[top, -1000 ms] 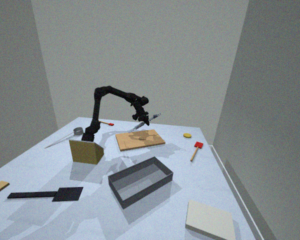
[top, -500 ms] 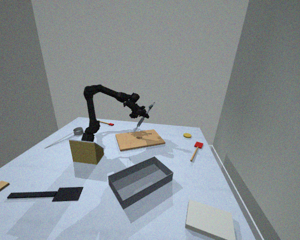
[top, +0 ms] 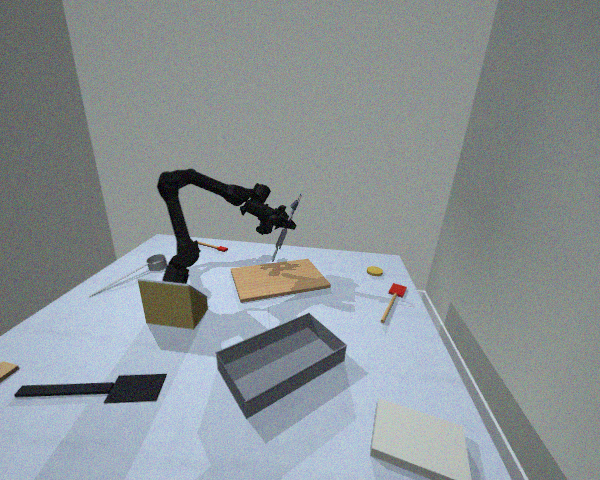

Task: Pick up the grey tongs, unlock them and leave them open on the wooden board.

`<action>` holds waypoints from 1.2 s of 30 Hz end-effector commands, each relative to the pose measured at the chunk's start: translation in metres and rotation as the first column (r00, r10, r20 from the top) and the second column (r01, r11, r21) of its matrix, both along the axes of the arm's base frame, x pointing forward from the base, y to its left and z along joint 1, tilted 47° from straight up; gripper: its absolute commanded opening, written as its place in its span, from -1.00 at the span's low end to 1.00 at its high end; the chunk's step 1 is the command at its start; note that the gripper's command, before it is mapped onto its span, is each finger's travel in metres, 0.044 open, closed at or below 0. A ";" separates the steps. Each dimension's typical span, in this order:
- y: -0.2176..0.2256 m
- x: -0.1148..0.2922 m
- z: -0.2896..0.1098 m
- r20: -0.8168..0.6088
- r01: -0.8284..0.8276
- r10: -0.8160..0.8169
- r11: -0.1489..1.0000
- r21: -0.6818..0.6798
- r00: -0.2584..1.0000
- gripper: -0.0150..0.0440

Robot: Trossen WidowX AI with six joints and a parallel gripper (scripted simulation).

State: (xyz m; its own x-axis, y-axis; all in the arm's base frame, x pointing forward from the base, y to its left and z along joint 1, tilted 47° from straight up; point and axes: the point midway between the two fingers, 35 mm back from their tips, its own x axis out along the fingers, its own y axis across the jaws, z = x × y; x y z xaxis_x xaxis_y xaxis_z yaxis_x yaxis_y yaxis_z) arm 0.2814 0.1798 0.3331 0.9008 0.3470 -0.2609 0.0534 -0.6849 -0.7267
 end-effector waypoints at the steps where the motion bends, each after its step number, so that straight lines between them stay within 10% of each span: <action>1: -0.003 -0.001 0.004 0.014 0.014 -0.014 1.000 0.014 1.000 -1.00; 36: 0.013 0.006 -0.007 -0.066 -0.082 0.078 0.995 -0.054 0.995 -1.00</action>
State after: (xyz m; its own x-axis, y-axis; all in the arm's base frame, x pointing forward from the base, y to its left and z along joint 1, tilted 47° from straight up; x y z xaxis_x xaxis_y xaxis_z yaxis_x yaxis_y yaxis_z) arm 0.2816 0.1856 0.3324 0.8791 0.3778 -0.2905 0.0633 -0.6968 -0.7145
